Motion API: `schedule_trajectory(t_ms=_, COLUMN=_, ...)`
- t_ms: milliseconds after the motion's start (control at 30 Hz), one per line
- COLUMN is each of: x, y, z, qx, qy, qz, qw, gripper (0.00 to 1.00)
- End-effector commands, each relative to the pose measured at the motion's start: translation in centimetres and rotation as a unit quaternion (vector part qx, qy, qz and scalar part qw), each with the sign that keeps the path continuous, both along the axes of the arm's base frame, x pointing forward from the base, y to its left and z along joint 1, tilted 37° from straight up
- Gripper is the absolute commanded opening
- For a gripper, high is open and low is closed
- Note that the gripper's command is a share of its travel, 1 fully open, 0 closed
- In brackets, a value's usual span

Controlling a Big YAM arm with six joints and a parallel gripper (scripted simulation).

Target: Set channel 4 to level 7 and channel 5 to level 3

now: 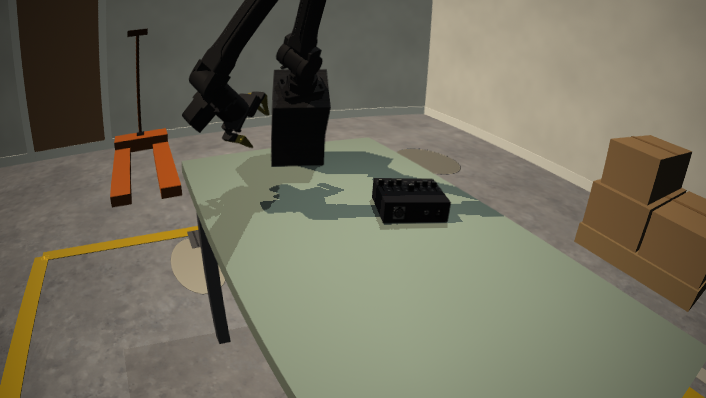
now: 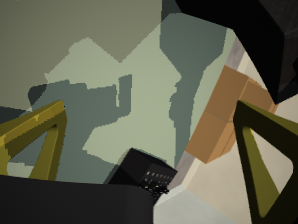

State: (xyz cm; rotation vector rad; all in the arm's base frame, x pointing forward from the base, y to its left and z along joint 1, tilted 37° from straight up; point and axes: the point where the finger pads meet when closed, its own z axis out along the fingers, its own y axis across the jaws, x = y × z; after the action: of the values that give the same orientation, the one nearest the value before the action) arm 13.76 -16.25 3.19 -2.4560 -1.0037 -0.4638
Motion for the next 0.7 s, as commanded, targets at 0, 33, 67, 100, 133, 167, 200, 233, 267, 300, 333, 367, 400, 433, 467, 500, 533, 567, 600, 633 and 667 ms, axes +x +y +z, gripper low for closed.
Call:
schedule_trajectory(t_ms=0, x=-0.01, y=-0.08, z=0.09, qx=-0.002, qy=-0.001, qz=-0.001, qw=1.000, gripper=1.00)
schedule_trajectory(t_ms=33, x=-0.01, y=-0.08, z=0.09, qx=-0.002, qy=-0.001, qz=-0.001, qw=1.000, gripper=1.00)
schedule_trajectory(t_ms=67, x=-0.01, y=-0.08, z=0.09, qx=-0.002, qy=-0.001, qz=-0.001, qw=1.000, gripper=1.00)
schedule_trajectory(t_ms=100, x=-0.01, y=-0.08, z=0.09, qx=-0.002, qy=-0.001, qz=-0.001, qw=1.000, gripper=1.00)
schedule_trajectory(t_ms=133, x=-0.01, y=-0.08, z=0.09, qx=-0.002, qy=-0.001, qz=-0.001, qw=1.000, gripper=1.00)
schedule_trajectory(t_ms=167, x=-0.01, y=-0.08, z=0.09, qx=-0.002, qy=-0.001, qz=-0.001, qw=1.000, gripper=1.00)
schedule_trajectory(t_ms=200, x=-0.01, y=-0.08, z=0.09, qx=-0.002, qy=-0.001, qz=-0.001, qw=1.000, gripper=1.00)
schedule_trajectory(t_ms=233, x=-0.01, y=-0.08, z=0.09, qx=-0.002, qy=-0.001, qz=-0.001, qw=1.000, gripper=1.00)
schedule_trajectory(t_ms=267, x=-0.01, y=-0.08, z=0.09, qx=-0.002, qy=-0.001, qz=-0.001, qw=1.000, gripper=1.00)
schedule_trajectory(t_ms=300, x=-0.01, y=-0.08, z=0.09, qx=-0.002, qy=-0.001, qz=-0.001, qw=1.000, gripper=1.00)
schedule_trajectory(t_ms=333, x=-0.01, y=-0.08, z=0.09, qx=-0.002, qy=-0.001, qz=-0.001, qw=1.000, gripper=1.00)
schedule_trajectory(t_ms=367, x=-0.01, y=-0.08, z=0.09, qx=-0.002, qy=-0.001, qz=-0.001, qw=1.000, gripper=1.00)
schedule_trajectory(t_ms=400, x=-0.01, y=-0.08, z=0.09, qx=-0.002, qy=-0.001, qz=-0.001, qw=1.000, gripper=1.00)
schedule_trajectory(t_ms=433, x=-0.01, y=-0.08, z=0.09, qx=-0.002, qy=-0.001, qz=-0.001, qw=1.000, gripper=1.00)
schedule_trajectory(t_ms=467, x=-0.01, y=-0.08, z=0.09, qx=-0.002, qy=-0.001, qz=-0.001, qw=1.000, gripper=1.00)
schedule_trajectory(t_ms=500, x=-0.01, y=-0.08, z=0.09, qx=-0.002, qy=-0.001, qz=-0.001, qw=1.000, gripper=1.00)
schedule_trajectory(t_ms=533, x=-0.01, y=-0.08, z=0.09, qx=-0.002, qy=-0.001, qz=-0.001, qw=1.000, gripper=1.00)
schedule_trajectory(t_ms=567, x=-0.01, y=-0.24, z=0.26, qx=-0.003, qy=0.001, qz=-0.003, qw=1.000, gripper=1.00)
schedule_trajectory(t_ms=600, x=0.05, y=-0.22, z=0.26, qx=-0.004, qy=0.000, qz=0.000, qw=1.000, gripper=1.00)
schedule_trajectory(t_ms=633, x=0.21, y=-0.17, z=0.27, qx=-0.007, qy=-0.003, qz=0.009, qw=1.000, gripper=1.00)
schedule_trajectory(t_ms=667, x=0.33, y=-0.24, z=0.27, qx=-0.011, qy=-0.004, qz=0.014, qw=1.000, gripper=1.00)
